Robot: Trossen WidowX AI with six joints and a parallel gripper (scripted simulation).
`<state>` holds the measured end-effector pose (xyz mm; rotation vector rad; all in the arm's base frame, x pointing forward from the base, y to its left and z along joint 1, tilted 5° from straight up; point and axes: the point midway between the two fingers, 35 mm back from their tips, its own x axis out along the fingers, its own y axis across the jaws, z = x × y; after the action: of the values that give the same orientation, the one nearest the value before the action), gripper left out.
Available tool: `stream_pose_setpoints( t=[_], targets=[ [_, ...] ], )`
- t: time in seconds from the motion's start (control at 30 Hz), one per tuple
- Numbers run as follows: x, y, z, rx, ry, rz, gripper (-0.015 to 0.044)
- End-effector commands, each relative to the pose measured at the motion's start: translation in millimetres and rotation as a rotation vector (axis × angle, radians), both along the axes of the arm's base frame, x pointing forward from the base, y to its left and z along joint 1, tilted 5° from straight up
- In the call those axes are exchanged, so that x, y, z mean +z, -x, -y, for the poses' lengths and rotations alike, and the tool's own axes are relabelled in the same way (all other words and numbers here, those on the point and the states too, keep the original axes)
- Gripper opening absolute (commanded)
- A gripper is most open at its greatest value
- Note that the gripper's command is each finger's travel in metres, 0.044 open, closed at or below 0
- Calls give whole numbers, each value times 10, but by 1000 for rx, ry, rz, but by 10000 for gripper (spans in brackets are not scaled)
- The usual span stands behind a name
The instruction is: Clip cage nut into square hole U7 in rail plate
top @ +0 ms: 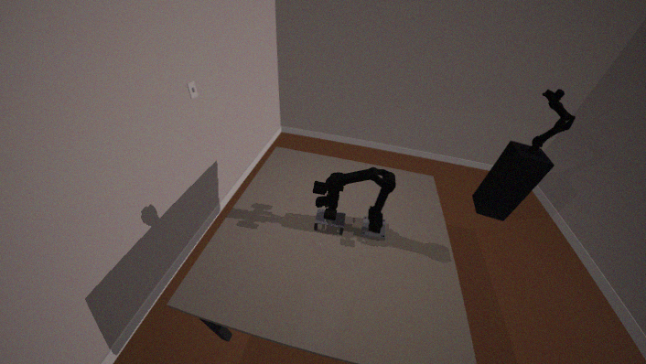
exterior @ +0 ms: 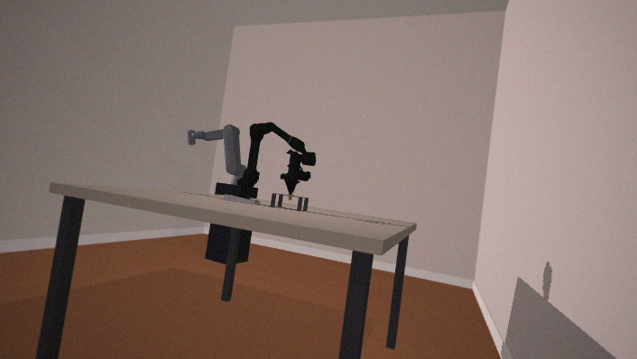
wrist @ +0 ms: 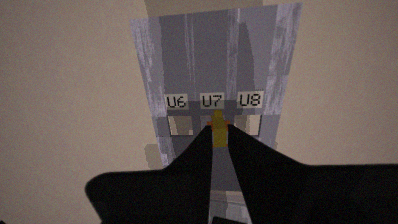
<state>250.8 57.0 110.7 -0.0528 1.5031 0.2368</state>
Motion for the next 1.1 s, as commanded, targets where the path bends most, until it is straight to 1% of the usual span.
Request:
stream_pose_setpoints(
  t=[0.0,1.07],
  targets=[
    [2,-5,0,-5,9,4,33],
    [8,-1,-30,-10,65,14,33]
  ],
)
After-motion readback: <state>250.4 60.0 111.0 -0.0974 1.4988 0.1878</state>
